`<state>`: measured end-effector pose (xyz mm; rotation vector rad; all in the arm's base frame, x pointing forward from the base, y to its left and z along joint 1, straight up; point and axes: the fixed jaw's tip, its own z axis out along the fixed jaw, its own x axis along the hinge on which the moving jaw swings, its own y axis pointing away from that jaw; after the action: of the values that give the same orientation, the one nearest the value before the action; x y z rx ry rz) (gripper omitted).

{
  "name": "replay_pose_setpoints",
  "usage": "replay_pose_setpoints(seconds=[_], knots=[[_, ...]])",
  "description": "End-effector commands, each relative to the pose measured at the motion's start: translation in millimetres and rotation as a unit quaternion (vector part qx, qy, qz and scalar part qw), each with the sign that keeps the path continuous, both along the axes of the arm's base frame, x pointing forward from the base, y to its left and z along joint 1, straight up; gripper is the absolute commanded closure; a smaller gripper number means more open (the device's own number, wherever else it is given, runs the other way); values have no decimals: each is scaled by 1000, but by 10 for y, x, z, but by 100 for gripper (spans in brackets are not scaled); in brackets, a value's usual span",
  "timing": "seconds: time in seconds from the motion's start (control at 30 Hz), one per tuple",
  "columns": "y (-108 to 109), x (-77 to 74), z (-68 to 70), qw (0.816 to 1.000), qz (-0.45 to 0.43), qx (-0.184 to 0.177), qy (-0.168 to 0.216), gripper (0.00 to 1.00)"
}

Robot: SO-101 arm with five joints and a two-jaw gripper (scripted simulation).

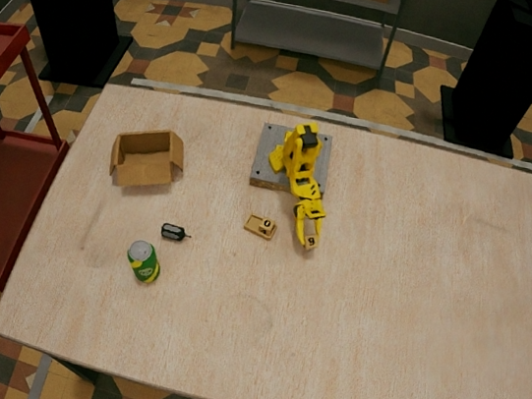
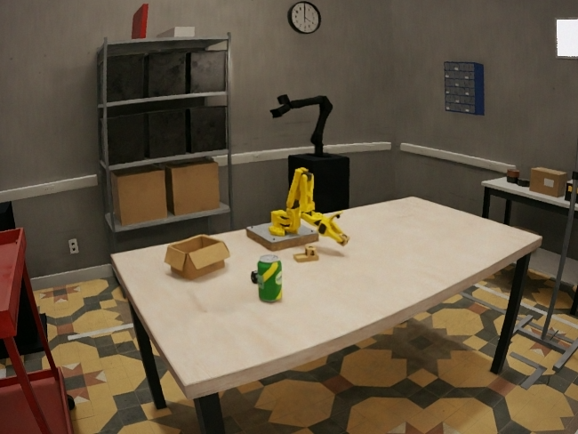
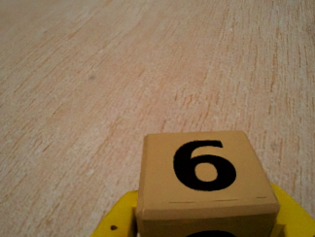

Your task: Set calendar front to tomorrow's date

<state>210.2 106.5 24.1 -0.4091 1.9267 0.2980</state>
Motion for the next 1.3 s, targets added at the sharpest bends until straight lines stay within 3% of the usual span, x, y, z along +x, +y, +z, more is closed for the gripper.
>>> replay_pose_setpoints(seconds=[0.0, 1.27], knots=[[-21, -9, -11, 1000, -4, 1, 3, 100], [-55, -5, -67, 1000, -10, -2, 1, 100]])
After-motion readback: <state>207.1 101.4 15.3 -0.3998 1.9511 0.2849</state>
